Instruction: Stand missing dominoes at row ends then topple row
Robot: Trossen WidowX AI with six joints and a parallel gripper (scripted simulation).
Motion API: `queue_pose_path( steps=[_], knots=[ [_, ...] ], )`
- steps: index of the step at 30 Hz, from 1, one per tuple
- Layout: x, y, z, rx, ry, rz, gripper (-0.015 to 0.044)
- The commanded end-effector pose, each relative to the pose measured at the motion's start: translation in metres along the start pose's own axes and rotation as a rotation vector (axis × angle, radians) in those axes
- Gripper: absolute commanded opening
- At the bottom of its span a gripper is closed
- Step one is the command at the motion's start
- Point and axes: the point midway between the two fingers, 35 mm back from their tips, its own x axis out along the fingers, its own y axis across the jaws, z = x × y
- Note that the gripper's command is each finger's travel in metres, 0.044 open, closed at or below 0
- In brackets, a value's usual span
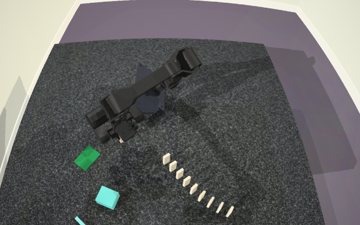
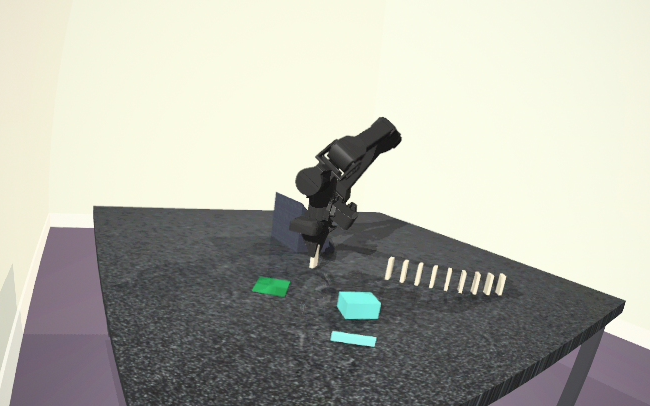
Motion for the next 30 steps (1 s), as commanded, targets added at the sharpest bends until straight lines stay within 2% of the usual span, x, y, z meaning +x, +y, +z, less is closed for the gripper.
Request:
queue_pose_path(
  steps=[1,5,7,14,24,30],
  knots=[
    [-0.049,-0.008,-0.001,-0.006,-0.005,-0.028,0.0107],
    [-0.108,-0.001,-0.004,-0.008,-0.003,-0.026,0.0107],
    [-0.118,0.002,-0.004,-0.008,-0.003,-0.025,0.0107],
    [-0.119,0.006,0.006,-0.012,0.0,-0.032,0.0107],
    [-0.116,0.088,0.122,-0.033,-0.017,-0.051,0.0107],
    [-0.116,0.091,0.124,-0.032,-0.019,-0.05,0.0107]
  ],
)
